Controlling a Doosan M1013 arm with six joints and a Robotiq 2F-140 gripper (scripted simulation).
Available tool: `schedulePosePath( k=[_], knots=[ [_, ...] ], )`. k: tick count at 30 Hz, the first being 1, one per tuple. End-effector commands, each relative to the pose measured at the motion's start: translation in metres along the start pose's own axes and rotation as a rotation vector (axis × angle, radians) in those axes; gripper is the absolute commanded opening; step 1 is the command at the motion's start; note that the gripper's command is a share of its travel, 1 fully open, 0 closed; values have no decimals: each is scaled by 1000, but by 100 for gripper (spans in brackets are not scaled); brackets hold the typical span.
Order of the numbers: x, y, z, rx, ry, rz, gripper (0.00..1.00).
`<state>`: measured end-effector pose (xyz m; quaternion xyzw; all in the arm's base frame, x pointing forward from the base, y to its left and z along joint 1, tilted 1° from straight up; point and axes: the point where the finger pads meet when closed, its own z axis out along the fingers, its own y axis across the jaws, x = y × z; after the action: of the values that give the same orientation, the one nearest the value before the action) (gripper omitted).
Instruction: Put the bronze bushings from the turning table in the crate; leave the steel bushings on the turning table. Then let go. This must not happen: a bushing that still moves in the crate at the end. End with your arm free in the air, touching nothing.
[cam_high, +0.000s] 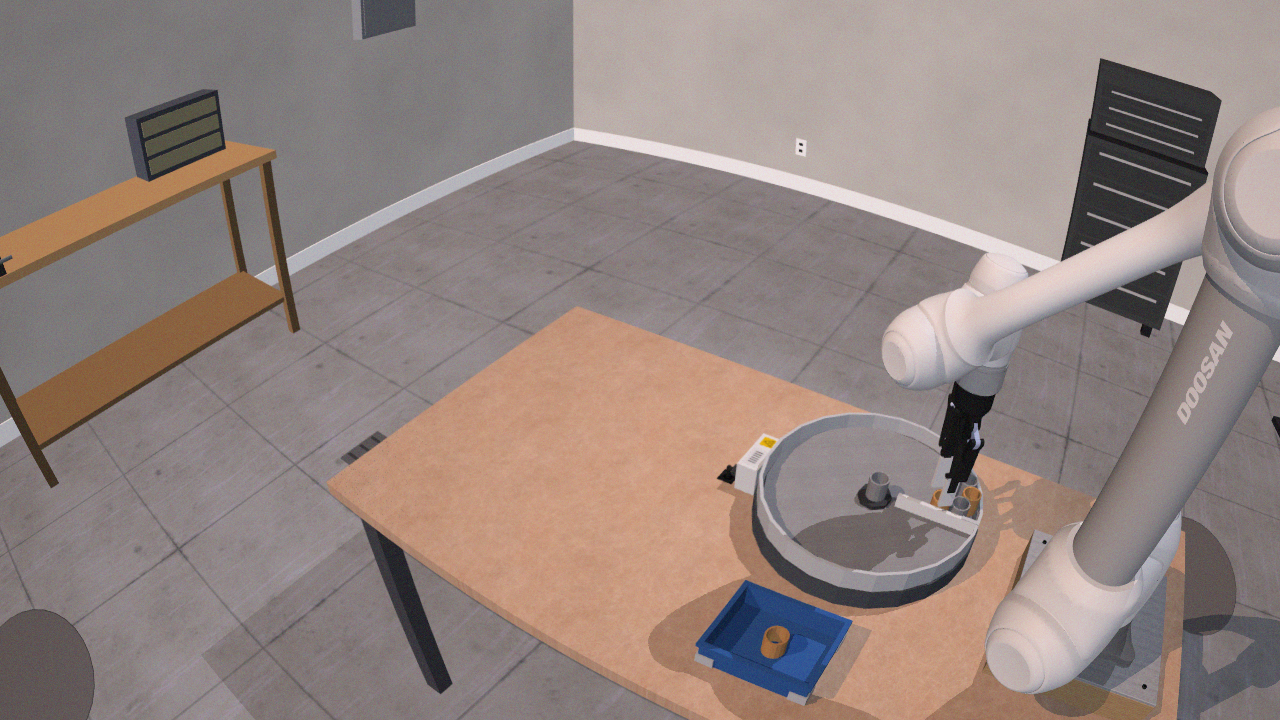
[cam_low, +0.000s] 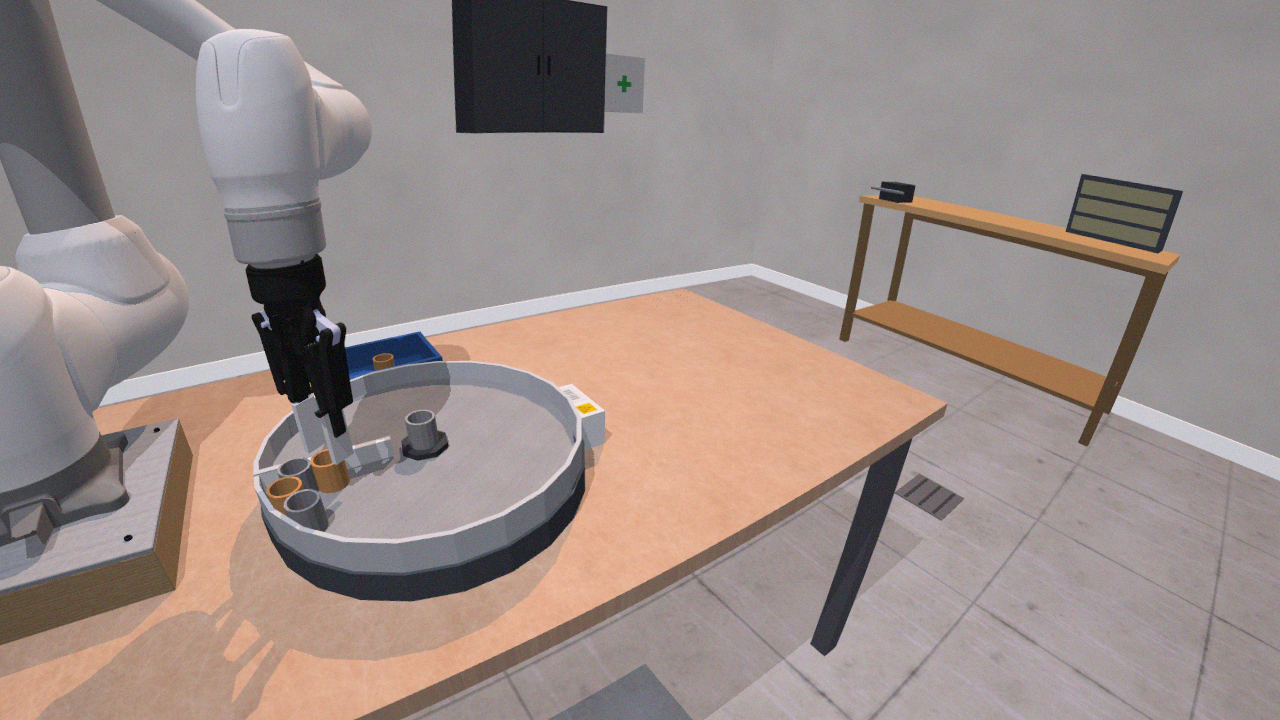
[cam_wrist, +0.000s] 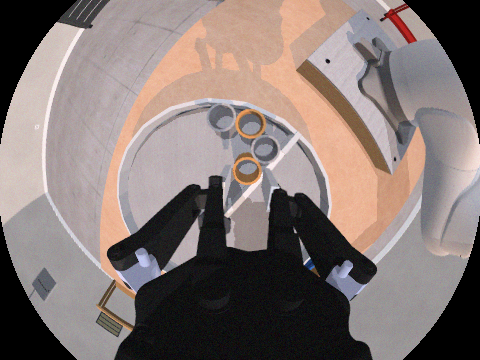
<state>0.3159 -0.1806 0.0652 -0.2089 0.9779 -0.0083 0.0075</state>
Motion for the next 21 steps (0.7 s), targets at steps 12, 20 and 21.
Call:
schedulePosePath(
  k=[12,20,21],
  knots=[
    [0,0,0,0,0,0,28],
    [0,0,3,0,0,0,28],
    [0,0,3,0,0,0,28]
  ],
)
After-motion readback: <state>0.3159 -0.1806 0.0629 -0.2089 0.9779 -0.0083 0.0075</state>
